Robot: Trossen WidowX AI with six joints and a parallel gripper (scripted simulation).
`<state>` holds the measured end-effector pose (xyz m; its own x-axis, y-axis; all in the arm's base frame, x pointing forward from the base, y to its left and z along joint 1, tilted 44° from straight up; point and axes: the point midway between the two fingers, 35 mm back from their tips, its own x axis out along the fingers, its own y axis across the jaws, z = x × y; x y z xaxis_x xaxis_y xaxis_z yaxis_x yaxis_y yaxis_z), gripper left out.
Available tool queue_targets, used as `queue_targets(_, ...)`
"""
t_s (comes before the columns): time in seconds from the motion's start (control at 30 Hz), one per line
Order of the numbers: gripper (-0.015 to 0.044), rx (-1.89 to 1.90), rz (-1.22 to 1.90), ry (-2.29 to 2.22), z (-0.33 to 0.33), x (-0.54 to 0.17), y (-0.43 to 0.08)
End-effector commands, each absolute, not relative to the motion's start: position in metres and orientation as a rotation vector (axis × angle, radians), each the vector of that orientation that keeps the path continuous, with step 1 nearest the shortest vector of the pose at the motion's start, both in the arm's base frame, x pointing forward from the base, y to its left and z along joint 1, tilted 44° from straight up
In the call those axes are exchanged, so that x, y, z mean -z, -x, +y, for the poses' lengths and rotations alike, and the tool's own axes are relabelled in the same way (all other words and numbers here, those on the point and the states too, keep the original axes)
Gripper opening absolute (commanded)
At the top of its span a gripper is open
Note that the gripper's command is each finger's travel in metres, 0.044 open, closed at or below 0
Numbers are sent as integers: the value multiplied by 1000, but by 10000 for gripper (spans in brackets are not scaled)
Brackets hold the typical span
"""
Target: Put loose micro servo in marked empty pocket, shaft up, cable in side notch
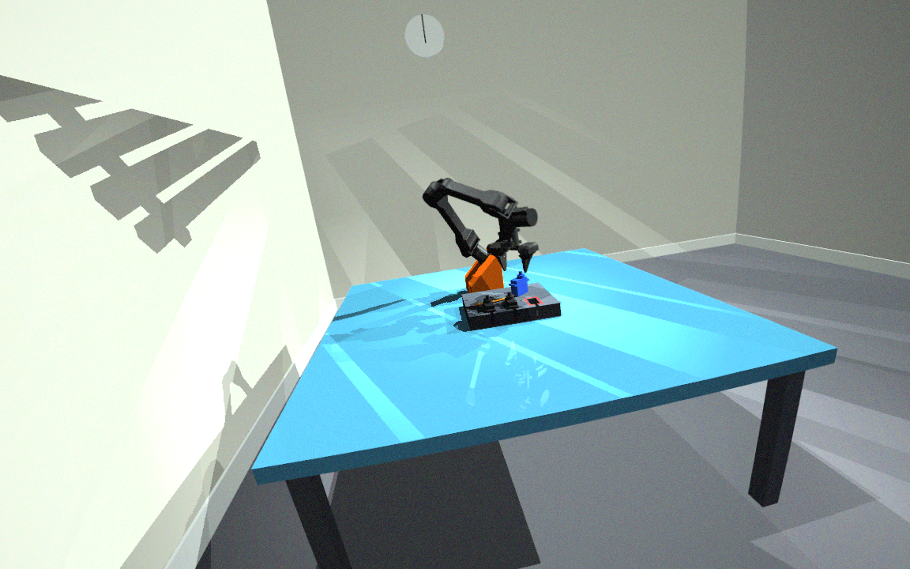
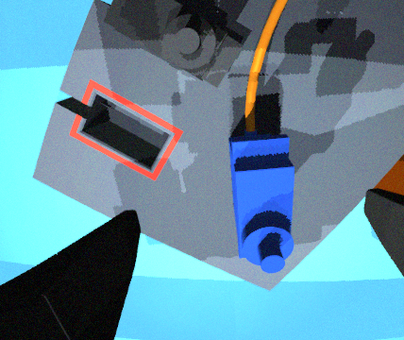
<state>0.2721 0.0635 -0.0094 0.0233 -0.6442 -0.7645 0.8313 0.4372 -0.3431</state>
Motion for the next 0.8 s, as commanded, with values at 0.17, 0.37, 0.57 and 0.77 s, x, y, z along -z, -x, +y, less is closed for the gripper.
queue_targets(0.17, 440, 1179, 1008, -162, 68, 15, -255)
queue_targets(0.37, 440, 1179, 1007, -162, 52, 32, -256)
queue_targets(0.57, 440, 1180, 1007, -162, 50, 33, -256)
queue_targets(0.77, 440, 1180, 1007, -162, 45, 38, -257)
